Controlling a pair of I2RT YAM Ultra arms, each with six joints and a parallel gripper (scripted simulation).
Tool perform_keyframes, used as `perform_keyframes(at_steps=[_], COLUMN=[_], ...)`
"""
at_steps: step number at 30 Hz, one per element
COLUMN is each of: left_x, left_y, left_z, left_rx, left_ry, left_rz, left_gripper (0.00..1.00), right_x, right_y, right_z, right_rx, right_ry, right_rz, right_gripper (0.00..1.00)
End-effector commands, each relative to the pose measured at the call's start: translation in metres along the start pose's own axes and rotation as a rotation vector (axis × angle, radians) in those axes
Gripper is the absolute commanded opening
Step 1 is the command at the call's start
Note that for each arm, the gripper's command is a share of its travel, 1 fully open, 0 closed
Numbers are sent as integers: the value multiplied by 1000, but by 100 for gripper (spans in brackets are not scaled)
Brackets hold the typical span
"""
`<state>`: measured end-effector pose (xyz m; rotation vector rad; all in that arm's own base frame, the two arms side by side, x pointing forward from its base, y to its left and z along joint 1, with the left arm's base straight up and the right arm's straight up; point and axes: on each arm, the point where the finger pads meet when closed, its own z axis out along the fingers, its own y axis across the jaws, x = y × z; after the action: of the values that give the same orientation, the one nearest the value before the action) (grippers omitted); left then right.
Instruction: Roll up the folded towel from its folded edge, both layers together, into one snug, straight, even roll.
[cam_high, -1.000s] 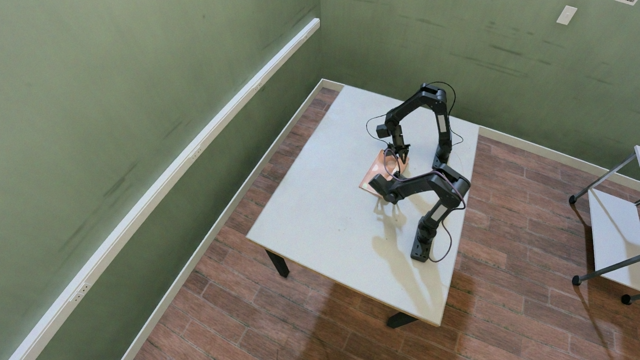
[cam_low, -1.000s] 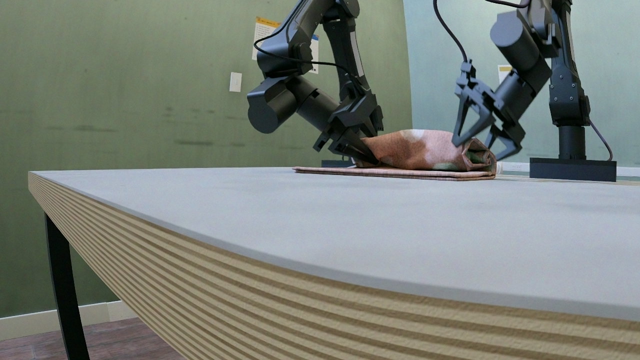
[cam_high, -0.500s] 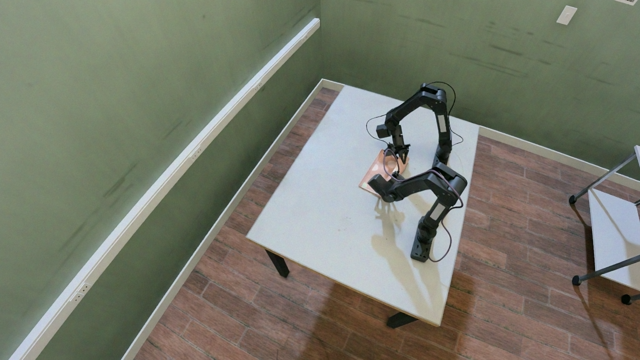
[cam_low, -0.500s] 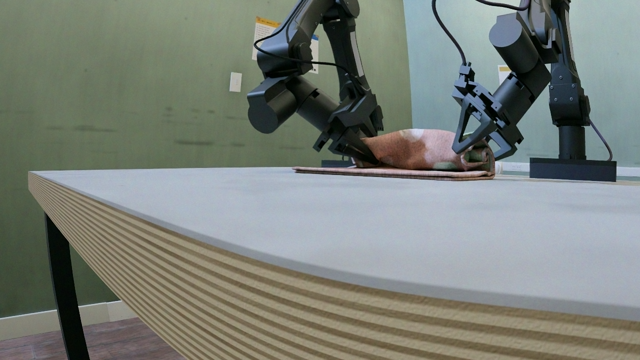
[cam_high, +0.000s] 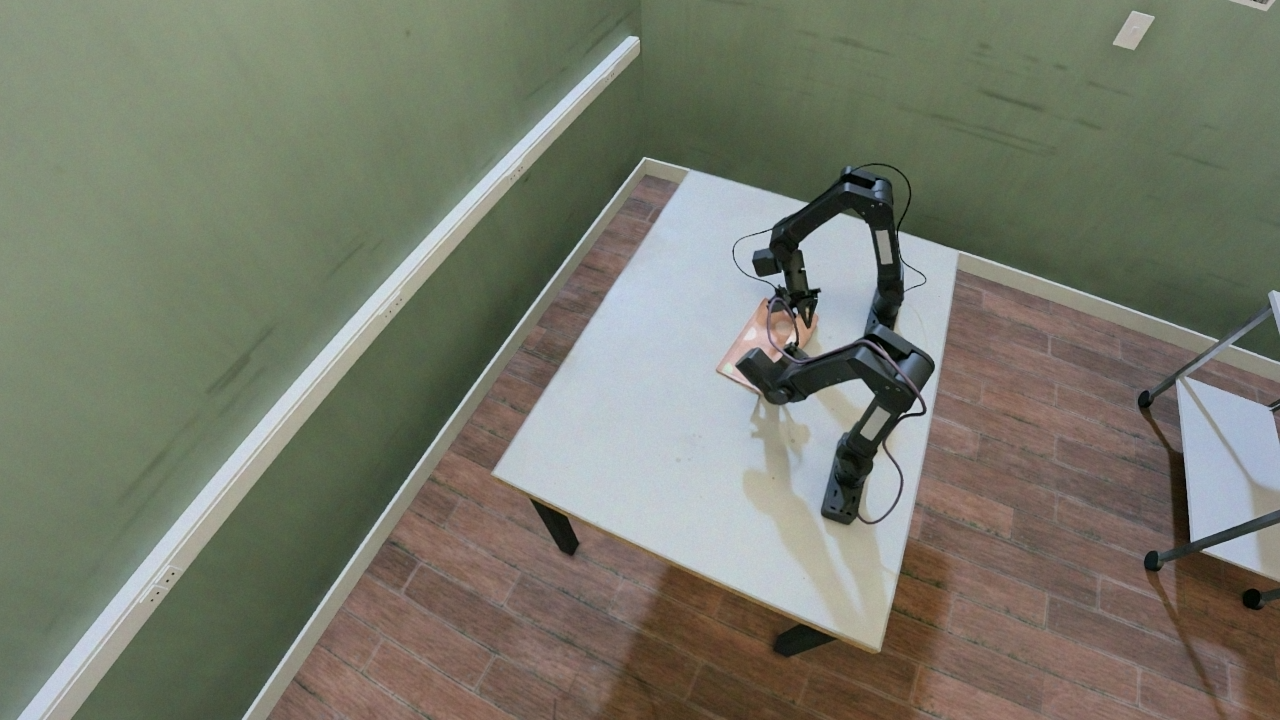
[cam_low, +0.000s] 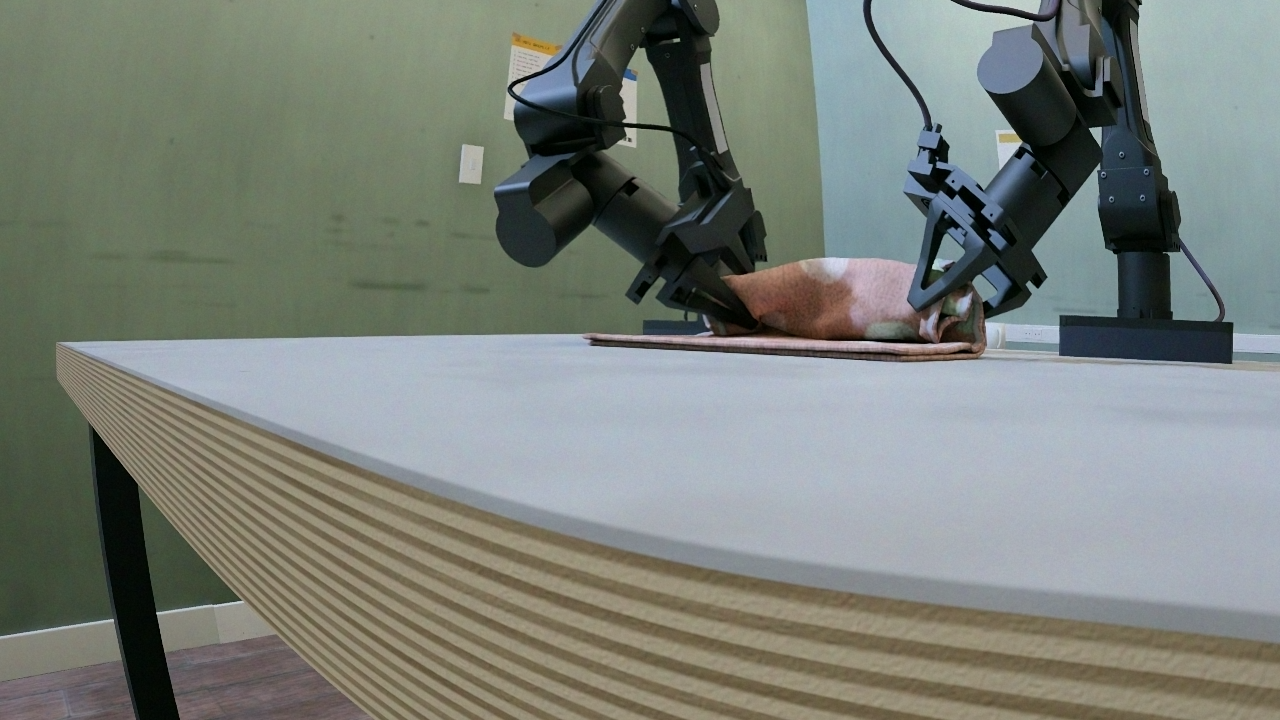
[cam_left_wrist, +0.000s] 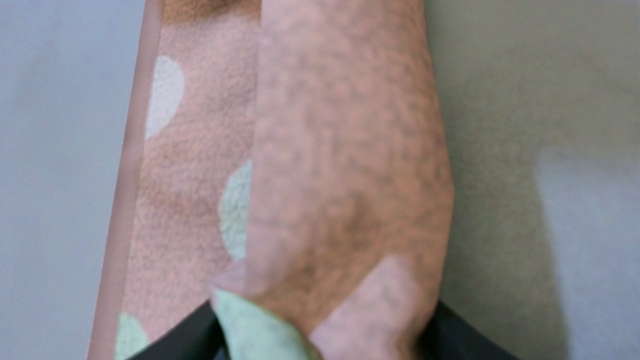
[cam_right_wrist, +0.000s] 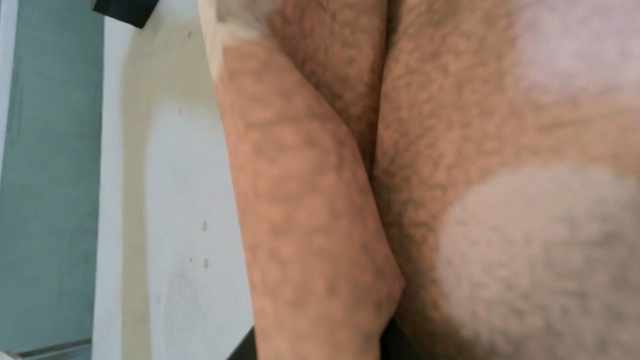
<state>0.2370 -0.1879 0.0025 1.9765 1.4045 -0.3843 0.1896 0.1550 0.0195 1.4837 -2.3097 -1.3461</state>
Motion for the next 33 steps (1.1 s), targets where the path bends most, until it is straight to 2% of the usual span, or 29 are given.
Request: perform_keyframes(at_steps=[1,14,33], left_x=[-5,-5,-5], left_y=[-2,-2,-2], left_z=[3,3,3], left_rx=[11,11,11], left_ry=[-23,-23,-23], left_rz=[-3,-3,-3], left_gripper=[48,36,31], right_x=[-5,-5,-5], right_y=[-4,-4,-4], right_z=[-1,-1,-1], right_rx=[-4,-4,-4], right_ry=[-24,-24,-24], right_rz=[-11,-11,-11], right_gripper=[24,24,24])
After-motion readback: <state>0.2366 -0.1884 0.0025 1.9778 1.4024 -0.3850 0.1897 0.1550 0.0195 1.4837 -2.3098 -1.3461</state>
